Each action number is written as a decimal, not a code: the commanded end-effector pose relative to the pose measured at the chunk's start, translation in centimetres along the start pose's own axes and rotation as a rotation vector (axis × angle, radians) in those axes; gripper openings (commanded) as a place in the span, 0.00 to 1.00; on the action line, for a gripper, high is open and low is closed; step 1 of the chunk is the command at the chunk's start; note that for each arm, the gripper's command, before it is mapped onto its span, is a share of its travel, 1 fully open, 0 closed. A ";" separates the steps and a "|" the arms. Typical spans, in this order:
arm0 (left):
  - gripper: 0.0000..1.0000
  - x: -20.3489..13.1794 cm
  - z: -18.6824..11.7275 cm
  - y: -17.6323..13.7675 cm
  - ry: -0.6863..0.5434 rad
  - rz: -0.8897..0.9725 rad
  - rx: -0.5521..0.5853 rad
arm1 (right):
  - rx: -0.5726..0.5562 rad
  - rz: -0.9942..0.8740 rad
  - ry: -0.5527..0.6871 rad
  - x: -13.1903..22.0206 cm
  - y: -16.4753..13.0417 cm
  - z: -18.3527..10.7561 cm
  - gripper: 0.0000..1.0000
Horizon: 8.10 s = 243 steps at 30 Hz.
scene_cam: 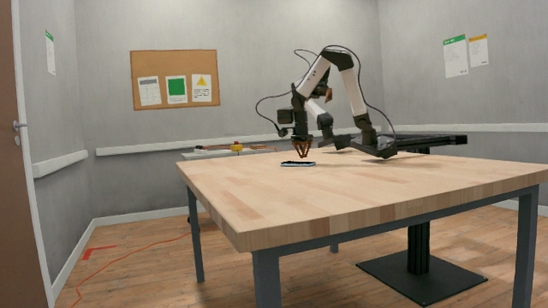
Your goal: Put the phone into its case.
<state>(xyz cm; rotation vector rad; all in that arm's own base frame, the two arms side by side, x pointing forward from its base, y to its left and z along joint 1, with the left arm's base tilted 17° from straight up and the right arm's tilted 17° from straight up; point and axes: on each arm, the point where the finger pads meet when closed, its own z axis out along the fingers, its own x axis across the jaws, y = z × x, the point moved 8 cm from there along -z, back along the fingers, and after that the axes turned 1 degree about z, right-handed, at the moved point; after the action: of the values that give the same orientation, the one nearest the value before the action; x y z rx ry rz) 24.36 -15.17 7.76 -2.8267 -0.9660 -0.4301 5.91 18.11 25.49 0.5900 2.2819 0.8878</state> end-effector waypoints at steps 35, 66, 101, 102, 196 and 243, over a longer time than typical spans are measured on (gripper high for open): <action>0.35 -0.9 1.5 7.3 -0.018 0.020 0.000 | 0.010 0.138 -0.172 -1.7 -0.9 -0.2 1.00; 0.35 -0.5 4.7 7.9 -0.015 0.020 0.001 | 0.010 0.138 -0.172 -1.7 -0.9 -0.2 1.00; 0.35 -0.4 0.9 8.3 -0.007 0.004 0.014 | 0.010 0.138 -0.172 -1.7 -0.9 -0.2 1.00; 0.35 -0.4 0.9 8.3 -0.008 0.004 0.014 | 0.010 0.138 -0.172 -1.7 -0.9 -0.2 1.00; 0.35 -0.4 -1.5 3.1 -0.006 0.009 -0.025 | 0.010 0.138 -0.172 -1.7 -0.9 -0.2 1.00; 1.00 -3.7 -5.4 -4.1 0.018 -0.474 -0.417 | 0.010 0.138 -0.172 -1.7 -0.9 -0.2 1.00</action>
<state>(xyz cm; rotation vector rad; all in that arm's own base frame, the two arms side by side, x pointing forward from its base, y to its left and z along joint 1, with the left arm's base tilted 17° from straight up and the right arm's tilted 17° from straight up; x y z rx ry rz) 17.94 -15.15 12.16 -2.9061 -1.7234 -0.7741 6.89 16.31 25.51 0.8004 2.1168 0.8521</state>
